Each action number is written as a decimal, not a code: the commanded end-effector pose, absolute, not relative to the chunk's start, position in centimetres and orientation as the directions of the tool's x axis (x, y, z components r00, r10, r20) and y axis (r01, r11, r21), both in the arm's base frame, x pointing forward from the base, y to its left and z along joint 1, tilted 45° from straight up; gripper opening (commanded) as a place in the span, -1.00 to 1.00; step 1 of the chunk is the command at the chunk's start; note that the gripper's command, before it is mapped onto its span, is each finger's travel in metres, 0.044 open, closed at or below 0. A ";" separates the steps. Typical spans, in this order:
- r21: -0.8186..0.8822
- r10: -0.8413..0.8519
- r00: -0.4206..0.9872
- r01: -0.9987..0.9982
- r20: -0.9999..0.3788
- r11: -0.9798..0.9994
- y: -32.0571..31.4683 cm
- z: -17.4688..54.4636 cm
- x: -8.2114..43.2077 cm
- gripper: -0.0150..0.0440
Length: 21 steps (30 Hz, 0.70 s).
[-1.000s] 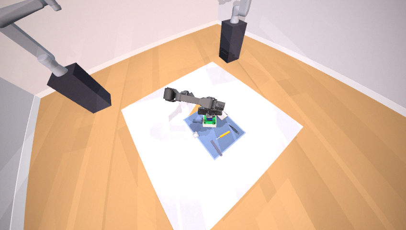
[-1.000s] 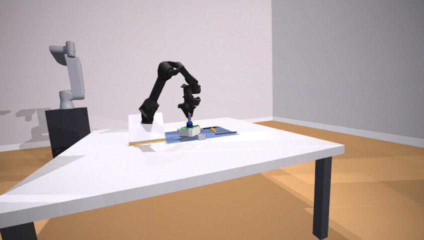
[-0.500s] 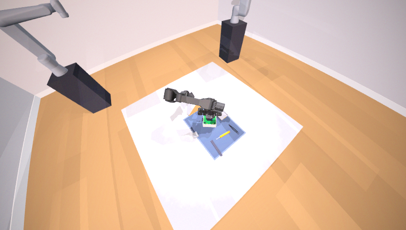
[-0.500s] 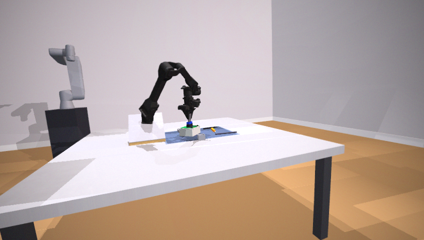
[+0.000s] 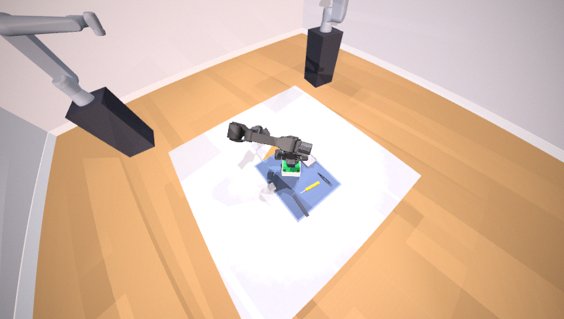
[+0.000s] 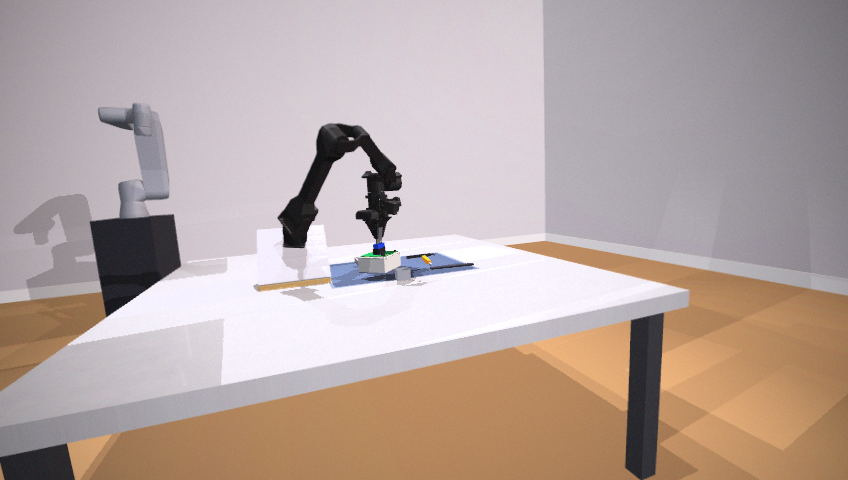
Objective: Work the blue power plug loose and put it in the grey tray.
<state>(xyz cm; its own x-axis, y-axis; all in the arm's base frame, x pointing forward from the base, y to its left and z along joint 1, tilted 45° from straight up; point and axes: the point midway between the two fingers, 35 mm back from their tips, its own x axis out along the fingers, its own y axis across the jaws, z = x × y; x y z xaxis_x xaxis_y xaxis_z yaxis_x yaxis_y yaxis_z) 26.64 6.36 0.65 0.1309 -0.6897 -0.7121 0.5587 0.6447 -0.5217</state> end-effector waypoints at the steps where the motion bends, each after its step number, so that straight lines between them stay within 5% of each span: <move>1: -0.525 -0.693 0.134 0.557 -0.709 0.644 7.0 1.2 26.6 -0.49; 10: -0.580 -0.742 0.088 0.566 -0.664 0.586 8.3 1.7 26.8 -0.49; 21: -0.421 -0.595 0.210 0.531 -0.776 0.735 7.2 2.9 25.7 -0.49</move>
